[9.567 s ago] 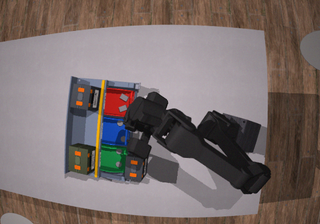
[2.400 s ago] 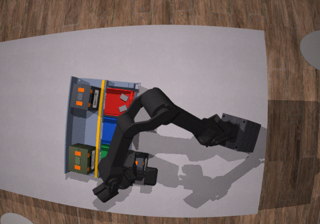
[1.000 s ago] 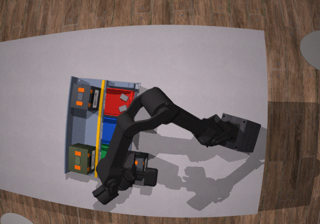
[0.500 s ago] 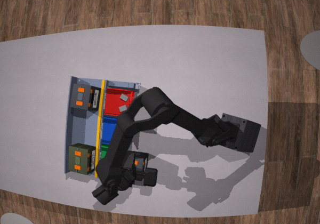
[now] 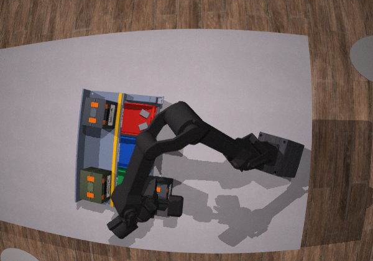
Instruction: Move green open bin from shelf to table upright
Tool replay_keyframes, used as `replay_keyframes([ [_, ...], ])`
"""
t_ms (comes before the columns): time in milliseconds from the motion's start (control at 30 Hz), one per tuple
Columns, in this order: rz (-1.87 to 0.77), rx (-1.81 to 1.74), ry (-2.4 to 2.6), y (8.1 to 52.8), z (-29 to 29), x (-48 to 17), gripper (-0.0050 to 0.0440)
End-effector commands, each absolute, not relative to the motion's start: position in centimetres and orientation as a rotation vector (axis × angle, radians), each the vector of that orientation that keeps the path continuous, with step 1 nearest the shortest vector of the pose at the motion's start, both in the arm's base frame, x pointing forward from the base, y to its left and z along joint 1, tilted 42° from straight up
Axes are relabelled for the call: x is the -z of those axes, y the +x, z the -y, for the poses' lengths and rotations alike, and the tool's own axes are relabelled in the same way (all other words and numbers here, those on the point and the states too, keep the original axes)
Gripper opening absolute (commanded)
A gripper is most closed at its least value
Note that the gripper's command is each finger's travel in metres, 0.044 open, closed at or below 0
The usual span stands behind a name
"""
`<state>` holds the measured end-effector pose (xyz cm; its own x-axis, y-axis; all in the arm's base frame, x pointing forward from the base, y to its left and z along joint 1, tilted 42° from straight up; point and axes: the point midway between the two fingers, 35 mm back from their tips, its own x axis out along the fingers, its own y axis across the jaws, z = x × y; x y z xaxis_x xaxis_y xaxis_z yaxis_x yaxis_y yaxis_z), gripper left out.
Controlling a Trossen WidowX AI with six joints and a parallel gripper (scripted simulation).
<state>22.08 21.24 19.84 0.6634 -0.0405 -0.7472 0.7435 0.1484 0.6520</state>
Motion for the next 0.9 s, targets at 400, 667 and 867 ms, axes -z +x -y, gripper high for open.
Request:
replay_keyframes([
  [400,-0.713,0.52,1.11,21.96,-21.26,-20.56,0.044],
  [667,-0.719,0.505,1.077,21.97,-21.25,-20.54,0.044],
  [867,-0.719,0.505,1.077,21.97,-21.25,-20.54,0.044],
])
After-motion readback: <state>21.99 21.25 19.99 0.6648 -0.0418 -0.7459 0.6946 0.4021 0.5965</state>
